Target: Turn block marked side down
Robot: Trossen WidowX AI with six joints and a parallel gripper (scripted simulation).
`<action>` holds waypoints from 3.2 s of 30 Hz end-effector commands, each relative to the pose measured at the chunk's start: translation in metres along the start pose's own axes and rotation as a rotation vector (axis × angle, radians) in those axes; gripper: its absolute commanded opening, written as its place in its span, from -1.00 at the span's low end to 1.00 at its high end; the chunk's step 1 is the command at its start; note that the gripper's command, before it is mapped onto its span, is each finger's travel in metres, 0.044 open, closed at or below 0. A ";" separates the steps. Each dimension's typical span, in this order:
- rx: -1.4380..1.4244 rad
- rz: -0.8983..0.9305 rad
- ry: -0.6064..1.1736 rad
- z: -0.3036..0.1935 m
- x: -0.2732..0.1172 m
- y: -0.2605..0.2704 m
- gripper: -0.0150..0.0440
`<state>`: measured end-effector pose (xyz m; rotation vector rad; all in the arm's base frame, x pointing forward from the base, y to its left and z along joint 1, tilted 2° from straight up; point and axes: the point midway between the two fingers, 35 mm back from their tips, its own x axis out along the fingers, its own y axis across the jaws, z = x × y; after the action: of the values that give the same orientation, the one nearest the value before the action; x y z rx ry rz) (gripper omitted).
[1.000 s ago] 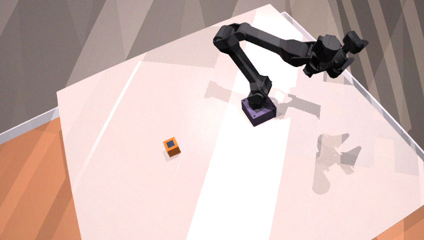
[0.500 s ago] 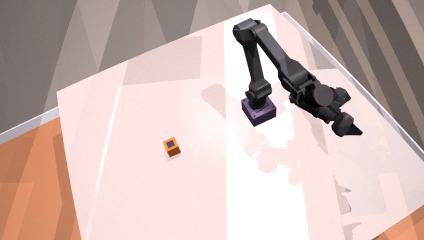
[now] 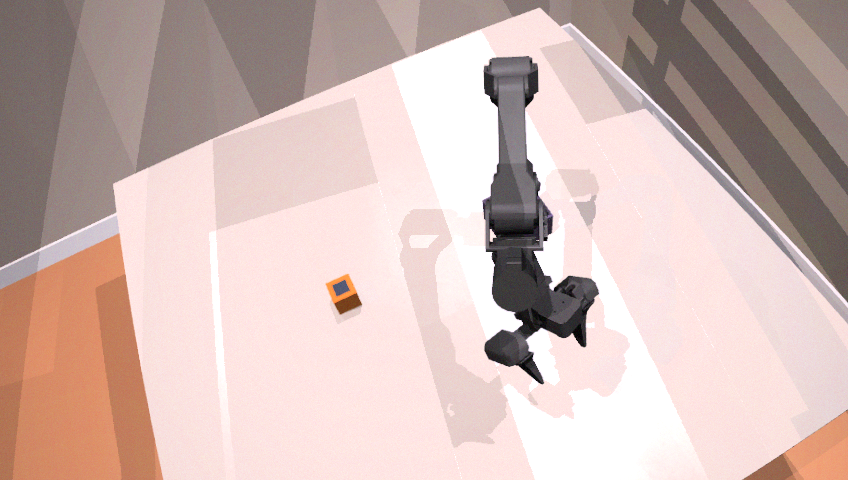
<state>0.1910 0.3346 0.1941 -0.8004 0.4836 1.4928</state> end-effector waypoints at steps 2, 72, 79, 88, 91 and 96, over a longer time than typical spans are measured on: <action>0.324 -0.136 0.148 -0.063 -0.019 -0.065 1.00; 1.787 -0.598 0.608 -0.448 -0.140 -0.124 1.00; 1.787 -0.598 0.608 -0.448 -0.140 -0.124 0.56; 1.787 -0.598 0.608 -0.448 -0.140 -0.124 0.15; 1.787 -0.598 0.608 -0.448 -0.140 -0.124 0.08; 1.787 -0.598 0.608 -0.448 -0.140 -0.124 -0.03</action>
<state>0.3888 -0.0727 0.0190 0.1449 1.5107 -0.1120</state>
